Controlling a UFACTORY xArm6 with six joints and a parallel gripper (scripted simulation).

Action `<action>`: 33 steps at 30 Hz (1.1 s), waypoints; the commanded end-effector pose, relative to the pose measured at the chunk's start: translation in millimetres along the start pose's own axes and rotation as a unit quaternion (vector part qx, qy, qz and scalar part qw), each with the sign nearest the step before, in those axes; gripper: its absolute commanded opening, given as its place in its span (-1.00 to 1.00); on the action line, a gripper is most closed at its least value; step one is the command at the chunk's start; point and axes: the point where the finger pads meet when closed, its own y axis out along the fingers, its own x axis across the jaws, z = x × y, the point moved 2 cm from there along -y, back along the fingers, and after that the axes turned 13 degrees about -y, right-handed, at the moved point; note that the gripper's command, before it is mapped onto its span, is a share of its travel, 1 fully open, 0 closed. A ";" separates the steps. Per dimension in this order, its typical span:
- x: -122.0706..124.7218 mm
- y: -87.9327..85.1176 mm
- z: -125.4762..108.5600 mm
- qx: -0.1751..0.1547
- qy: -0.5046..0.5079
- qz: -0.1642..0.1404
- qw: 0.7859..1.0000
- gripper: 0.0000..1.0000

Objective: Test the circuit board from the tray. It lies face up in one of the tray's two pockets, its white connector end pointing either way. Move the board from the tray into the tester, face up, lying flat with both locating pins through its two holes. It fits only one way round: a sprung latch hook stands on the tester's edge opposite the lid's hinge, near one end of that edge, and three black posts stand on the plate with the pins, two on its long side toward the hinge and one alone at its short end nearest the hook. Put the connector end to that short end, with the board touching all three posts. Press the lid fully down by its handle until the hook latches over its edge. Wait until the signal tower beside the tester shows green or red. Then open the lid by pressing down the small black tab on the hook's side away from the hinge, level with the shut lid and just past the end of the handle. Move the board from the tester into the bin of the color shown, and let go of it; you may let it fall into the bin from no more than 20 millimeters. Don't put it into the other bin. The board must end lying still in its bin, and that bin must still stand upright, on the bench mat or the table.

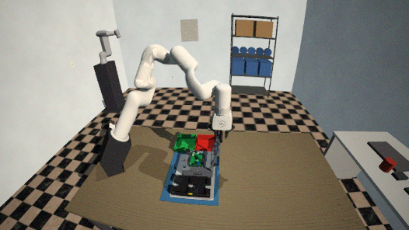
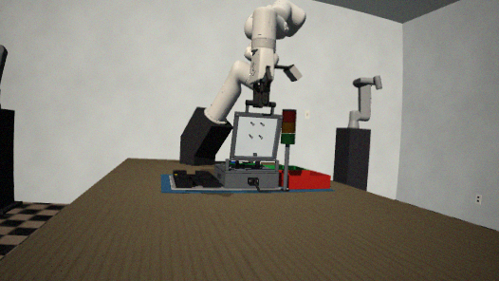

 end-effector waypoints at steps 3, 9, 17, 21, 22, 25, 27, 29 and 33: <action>1.7 0.0 -0.1 -0.001 -0.001 -0.002 1.000 0.01; 1.7 0.0 -0.1 -0.001 -0.001 -0.002 1.000 -1.00; 1.7 0.0 -0.1 -0.001 -0.001 -0.002 1.000 -1.00; 1.7 0.0 -0.1 -0.001 -0.001 -0.002 1.000 -1.00; 1.7 0.0 -0.1 -0.001 -0.001 -0.002 1.000 -1.00; 1.7 0.0 -0.1 -0.001 -0.001 -0.002 1.000 -1.00; 1.7 0.0 -0.1 -0.001 -0.001 -0.002 1.000 -1.00; 1.7 0.0 -0.1 -0.001 -0.001 -0.002 1.000 -1.00; 1.7 0.0 -0.1 -0.001 -0.001 -0.002 1.000 -1.00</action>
